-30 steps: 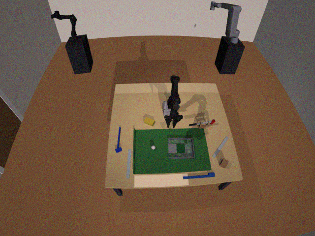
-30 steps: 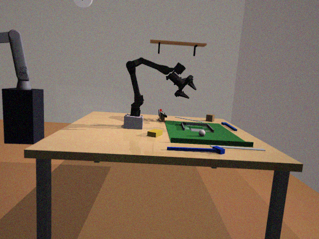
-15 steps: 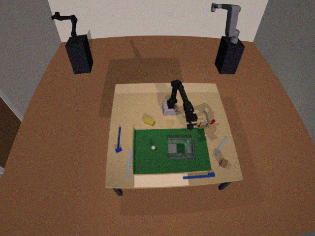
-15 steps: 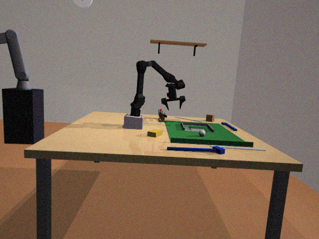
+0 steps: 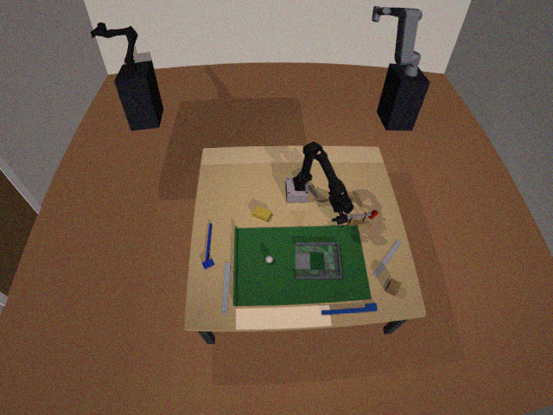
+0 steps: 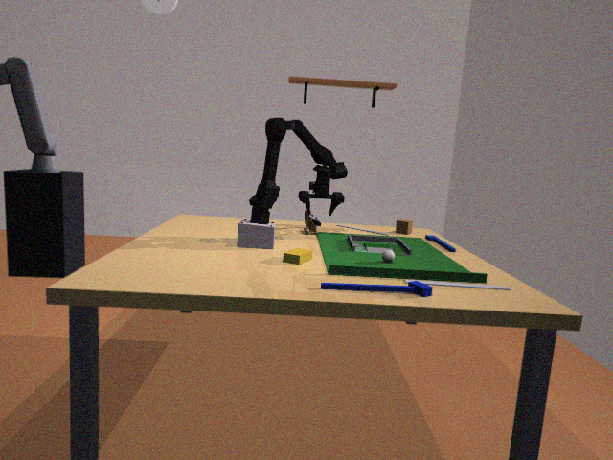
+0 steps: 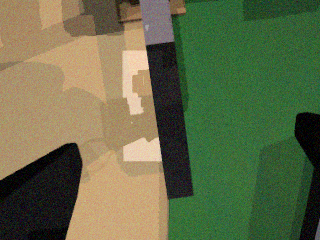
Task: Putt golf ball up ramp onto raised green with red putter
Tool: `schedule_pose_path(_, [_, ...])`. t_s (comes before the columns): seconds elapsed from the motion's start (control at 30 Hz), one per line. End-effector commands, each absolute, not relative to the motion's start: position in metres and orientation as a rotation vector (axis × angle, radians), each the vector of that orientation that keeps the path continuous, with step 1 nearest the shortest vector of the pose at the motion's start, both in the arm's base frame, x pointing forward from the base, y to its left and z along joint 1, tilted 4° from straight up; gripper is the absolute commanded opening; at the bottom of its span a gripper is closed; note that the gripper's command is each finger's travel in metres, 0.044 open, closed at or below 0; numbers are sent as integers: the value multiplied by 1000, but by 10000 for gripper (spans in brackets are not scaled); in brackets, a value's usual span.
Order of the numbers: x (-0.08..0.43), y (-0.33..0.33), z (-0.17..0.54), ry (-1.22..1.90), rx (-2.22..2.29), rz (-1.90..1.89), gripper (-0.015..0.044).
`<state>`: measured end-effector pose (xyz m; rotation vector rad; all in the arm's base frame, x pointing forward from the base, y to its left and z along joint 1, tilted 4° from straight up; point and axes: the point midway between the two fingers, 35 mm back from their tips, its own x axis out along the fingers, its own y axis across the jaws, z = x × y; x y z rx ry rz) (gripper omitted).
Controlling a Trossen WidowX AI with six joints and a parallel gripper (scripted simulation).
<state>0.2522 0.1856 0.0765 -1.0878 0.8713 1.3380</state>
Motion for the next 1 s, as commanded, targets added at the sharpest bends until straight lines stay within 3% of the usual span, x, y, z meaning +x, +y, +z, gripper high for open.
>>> schedule_pose_path(0.0, [249, 188, 58, 877, -1086, 1354, 440])
schedule_pose_path(0.97, [253, 190, 14, 878, -1086, 1354, 440])
